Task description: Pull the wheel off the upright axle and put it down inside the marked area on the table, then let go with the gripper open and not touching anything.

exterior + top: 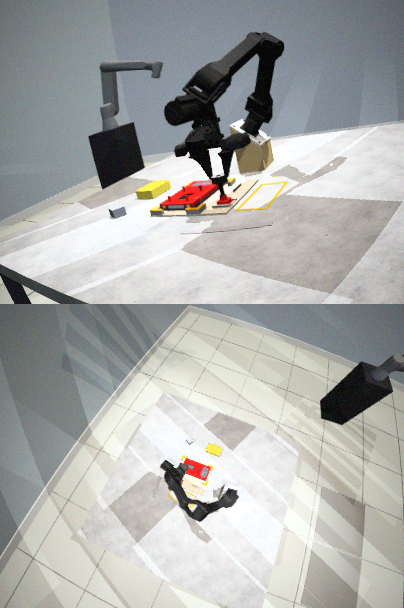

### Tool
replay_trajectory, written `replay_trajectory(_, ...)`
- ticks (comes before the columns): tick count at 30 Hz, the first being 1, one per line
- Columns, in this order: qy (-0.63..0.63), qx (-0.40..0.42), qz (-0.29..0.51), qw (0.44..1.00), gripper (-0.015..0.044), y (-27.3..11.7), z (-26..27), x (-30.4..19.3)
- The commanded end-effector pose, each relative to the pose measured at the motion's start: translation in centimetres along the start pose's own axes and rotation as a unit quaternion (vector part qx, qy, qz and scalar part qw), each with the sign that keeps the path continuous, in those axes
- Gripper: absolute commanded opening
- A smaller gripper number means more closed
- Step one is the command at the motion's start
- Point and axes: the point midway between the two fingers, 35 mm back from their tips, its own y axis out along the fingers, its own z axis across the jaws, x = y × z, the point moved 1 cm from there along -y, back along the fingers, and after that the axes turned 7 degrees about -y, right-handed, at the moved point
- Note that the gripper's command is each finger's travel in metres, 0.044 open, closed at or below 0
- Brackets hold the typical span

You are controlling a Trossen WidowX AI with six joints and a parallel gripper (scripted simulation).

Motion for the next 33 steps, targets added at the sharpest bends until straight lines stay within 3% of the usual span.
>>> replay_trajectory(1, -0.003, -0.002, 0.000, 1.000, 0.0000, -0.5, 0.0, 0.0)
replay_trajectory(8, -0.002, -0.002, 0.000, 1.000, 0.0000, -3.5, 0.0, -0.1)
replay_trajectory(33, -0.001, -0.001, 0.001, 1.000, 0.0000, -3.4, 7.4, -3.1)
